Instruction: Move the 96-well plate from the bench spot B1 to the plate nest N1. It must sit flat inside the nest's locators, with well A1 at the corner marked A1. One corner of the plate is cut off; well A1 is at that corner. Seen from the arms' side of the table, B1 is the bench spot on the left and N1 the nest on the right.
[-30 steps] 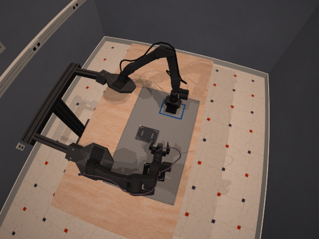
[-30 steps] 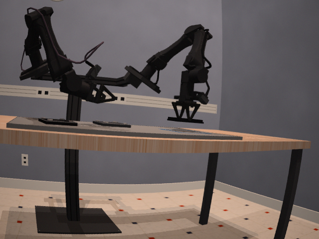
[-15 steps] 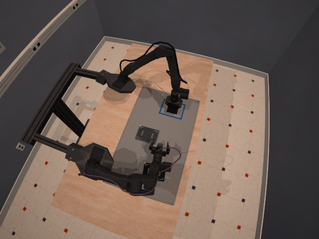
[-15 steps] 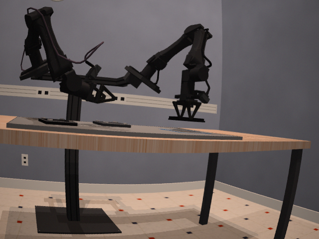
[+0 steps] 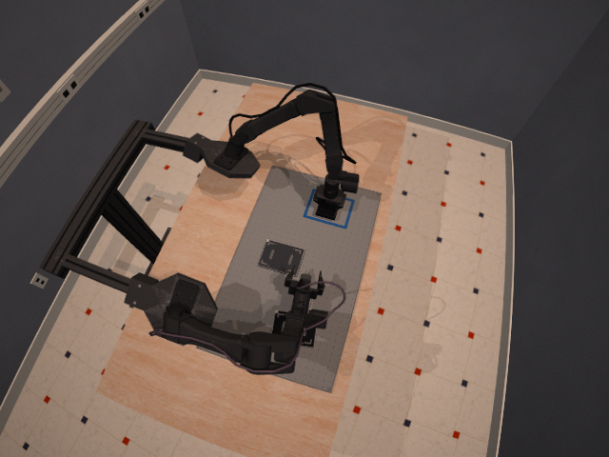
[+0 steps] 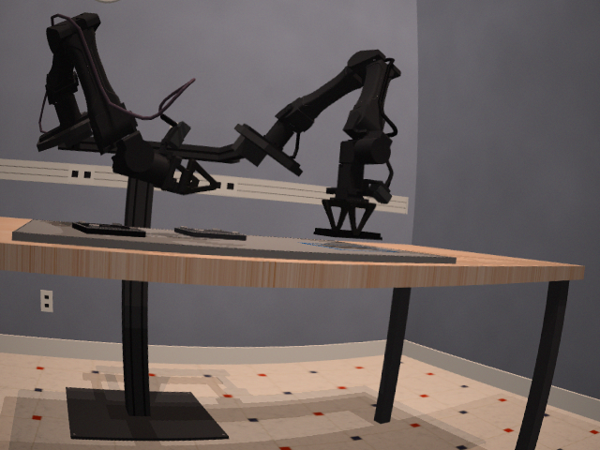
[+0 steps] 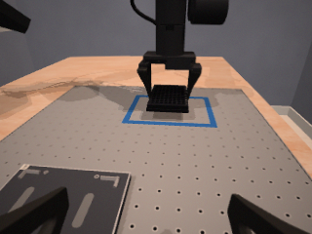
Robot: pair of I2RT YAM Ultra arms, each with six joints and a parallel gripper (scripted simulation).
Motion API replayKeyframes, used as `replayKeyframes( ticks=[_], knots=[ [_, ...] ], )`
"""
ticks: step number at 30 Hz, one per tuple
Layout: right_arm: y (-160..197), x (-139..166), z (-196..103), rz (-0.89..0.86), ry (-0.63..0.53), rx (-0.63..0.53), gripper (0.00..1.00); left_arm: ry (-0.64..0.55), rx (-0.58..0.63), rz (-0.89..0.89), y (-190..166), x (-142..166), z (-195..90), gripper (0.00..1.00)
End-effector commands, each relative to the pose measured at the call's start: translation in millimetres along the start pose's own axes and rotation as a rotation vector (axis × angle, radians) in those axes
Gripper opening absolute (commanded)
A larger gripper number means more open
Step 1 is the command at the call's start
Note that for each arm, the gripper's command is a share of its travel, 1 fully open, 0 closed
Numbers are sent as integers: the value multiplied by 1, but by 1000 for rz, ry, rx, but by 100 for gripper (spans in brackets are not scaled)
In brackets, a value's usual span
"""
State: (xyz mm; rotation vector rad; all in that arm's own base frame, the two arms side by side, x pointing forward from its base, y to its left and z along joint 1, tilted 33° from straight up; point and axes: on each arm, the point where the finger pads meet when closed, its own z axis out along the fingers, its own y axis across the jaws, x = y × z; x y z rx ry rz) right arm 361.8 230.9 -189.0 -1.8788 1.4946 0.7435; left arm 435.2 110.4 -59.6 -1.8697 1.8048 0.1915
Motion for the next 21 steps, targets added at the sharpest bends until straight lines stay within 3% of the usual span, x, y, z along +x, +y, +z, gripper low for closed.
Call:
replayKeyframes(
  ticks=[1, 21],
  knots=[
    [1, -17, 2, -32, -43, -11, 100, 1, 41, 8, -15, 3, -1, 79],
    [1, -17, 2, -32, -43, -11, 100, -2, 43, 3, -19, 1, 8, 79]
  ],
)
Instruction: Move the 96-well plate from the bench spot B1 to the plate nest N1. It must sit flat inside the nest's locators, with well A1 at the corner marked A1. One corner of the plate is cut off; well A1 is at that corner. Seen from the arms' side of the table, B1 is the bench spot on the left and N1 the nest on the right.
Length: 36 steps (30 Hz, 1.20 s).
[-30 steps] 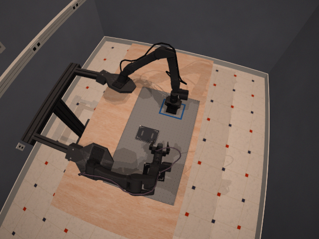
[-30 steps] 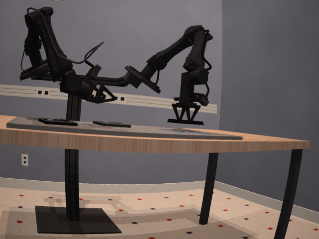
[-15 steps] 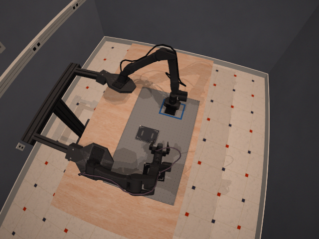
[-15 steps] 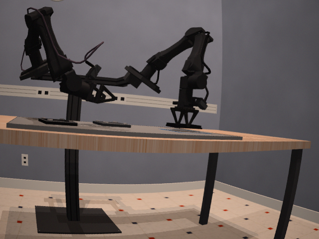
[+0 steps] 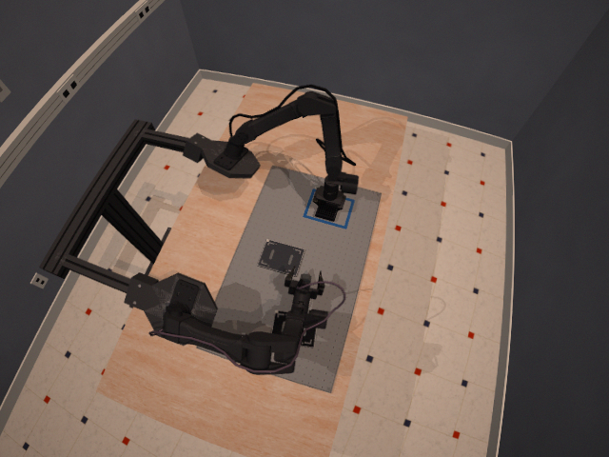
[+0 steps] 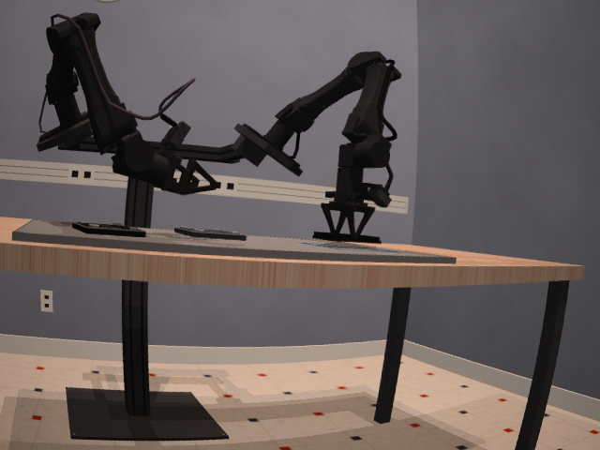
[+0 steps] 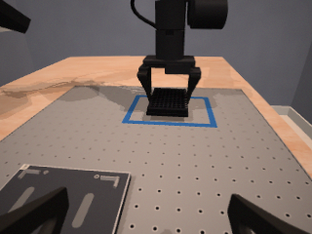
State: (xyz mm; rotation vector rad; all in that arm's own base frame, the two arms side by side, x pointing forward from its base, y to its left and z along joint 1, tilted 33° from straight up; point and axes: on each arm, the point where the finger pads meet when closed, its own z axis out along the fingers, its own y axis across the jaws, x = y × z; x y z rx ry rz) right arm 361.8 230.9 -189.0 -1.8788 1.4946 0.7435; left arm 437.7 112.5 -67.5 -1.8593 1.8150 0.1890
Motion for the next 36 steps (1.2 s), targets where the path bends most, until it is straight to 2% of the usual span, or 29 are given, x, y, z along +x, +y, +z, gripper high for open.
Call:
replayKeyframes(
  ticks=[1, 25, 34, 36],
  knots=[
    [1, -17, 2, -32, -43, -11, 100, -4, 39, -6, -18, -1, 0, 79],
    [1, -17, 2, -32, -43, -11, 100, -7, 56, -7, -22, -2, 4, 79],
    [1, -17, 2, -32, -43, -11, 100, -3, 41, 1, -12, 1, 13, 79],
    [1, -17, 2, -32, -43, -11, 100, -4, 41, 1, -12, 0, 13, 100]
  ],
)
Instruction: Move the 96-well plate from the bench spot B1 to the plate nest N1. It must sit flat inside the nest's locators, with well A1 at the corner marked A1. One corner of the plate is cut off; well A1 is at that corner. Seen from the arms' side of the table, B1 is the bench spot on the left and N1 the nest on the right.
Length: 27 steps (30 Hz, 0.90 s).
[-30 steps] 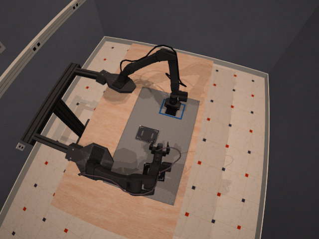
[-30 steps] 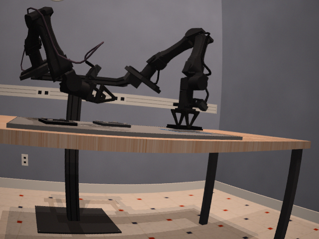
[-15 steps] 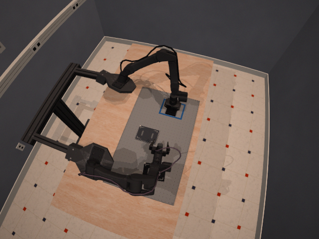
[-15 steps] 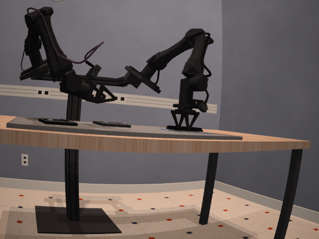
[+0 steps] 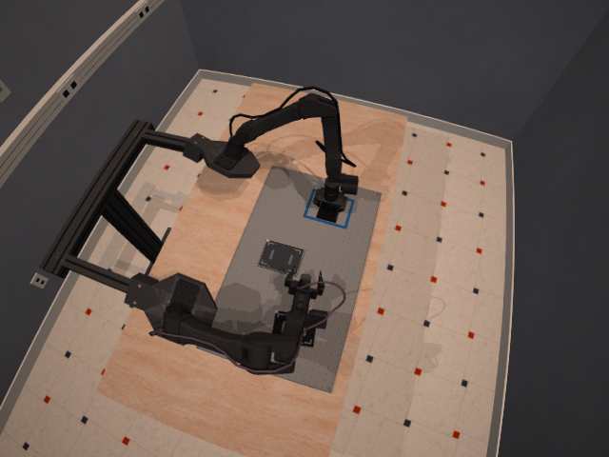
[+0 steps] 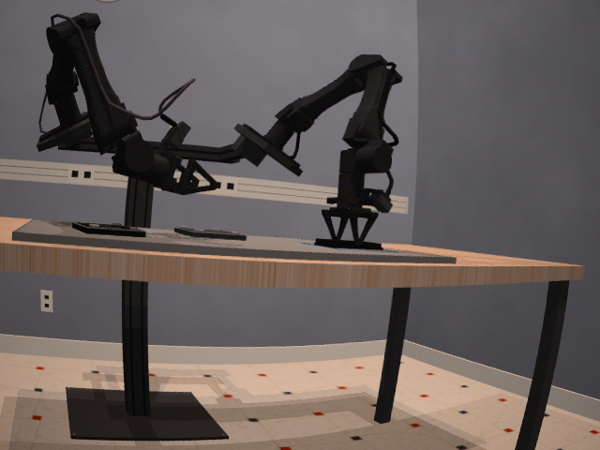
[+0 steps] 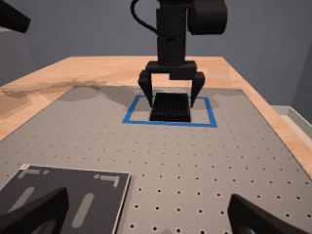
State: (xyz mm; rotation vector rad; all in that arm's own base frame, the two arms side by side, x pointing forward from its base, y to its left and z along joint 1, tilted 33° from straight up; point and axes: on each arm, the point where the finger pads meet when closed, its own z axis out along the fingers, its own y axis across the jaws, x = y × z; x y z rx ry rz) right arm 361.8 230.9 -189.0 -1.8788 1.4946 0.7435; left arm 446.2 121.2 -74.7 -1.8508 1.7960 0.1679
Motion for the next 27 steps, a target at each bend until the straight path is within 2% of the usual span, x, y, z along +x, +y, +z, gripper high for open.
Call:
replayKeyframes(
  ticks=[1, 17, 20, 22, 25, 27],
  knots=[
    [1, -17, 2, -32, -43, -11, 100, 0, 18, 12, -9, 4, -6, 100],
    [1, -17, 2, -32, -43, -11, 100, -7, -7, 23, 5, 5, -35, 100],
    [1, -17, 2, -32, -43, -11, 100, -7, -7, 23, 8, 4, -59, 100],
    [1, -17, 2, -32, -43, -11, 100, -7, -7, 23, 8, 4, -59, 100],
    [1, -17, 2, -32, -43, -11, 100, -8, -6, 23, 9, 3, -89, 100],
    [1, -17, 2, -32, -43, -11, 100, -9, 35, 1, -10, -1, -114, 100]
  ],
)
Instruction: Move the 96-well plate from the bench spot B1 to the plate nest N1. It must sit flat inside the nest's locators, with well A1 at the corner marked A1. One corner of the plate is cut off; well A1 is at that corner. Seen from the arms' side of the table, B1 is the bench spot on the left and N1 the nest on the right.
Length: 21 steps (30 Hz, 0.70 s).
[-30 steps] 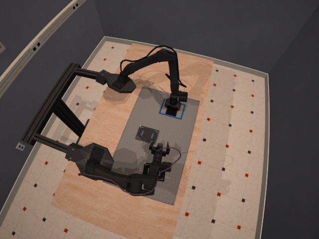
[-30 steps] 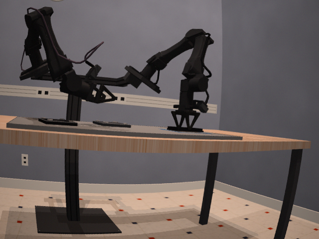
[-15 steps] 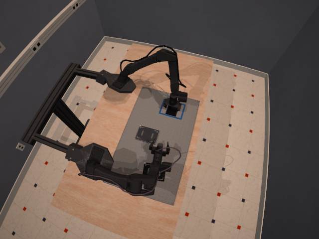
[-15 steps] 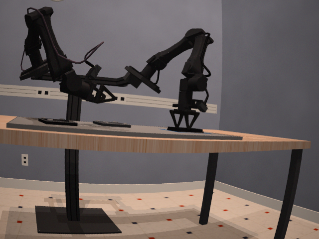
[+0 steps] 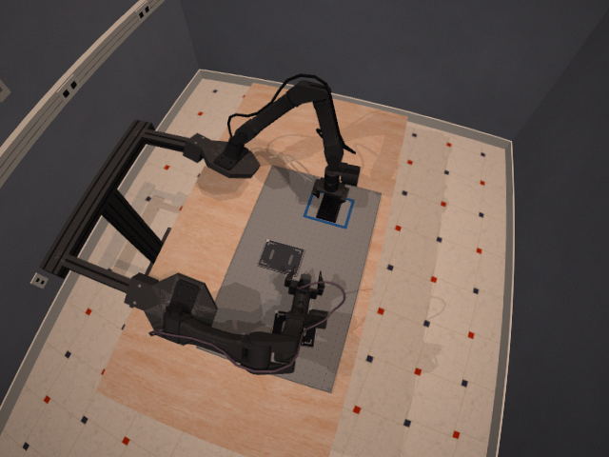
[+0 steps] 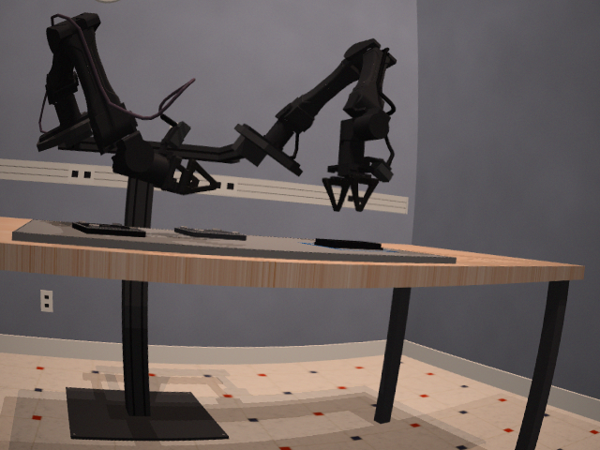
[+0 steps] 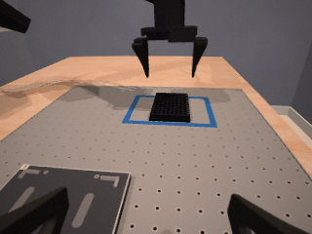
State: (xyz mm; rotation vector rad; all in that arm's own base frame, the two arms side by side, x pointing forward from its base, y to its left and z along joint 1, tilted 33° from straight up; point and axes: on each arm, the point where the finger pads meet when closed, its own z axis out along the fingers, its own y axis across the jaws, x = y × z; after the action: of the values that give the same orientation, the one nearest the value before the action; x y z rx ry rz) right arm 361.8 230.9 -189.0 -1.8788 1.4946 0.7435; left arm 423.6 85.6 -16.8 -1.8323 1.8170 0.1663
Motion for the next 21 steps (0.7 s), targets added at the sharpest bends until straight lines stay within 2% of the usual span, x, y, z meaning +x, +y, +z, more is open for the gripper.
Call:
replayKeyframes(
  ticks=[1, 4, 12, 21],
  knots=[
    [1, -17, 2, -32, -43, -11, 100, -13, 31, -22, -14, -5, -46, 100],
    [1, -17, 2, -32, -43, -11, 100, -4, 14, -15, -8, -3, -35, 100],
    [1, -17, 2, -32, -43, -11, 100, -2, 25, 79, -13, -1, -36, 100],
    [1, -17, 2, -32, -43, -11, 100, 0, 14, 523, -11, -3, -26, 100]
  ],
)
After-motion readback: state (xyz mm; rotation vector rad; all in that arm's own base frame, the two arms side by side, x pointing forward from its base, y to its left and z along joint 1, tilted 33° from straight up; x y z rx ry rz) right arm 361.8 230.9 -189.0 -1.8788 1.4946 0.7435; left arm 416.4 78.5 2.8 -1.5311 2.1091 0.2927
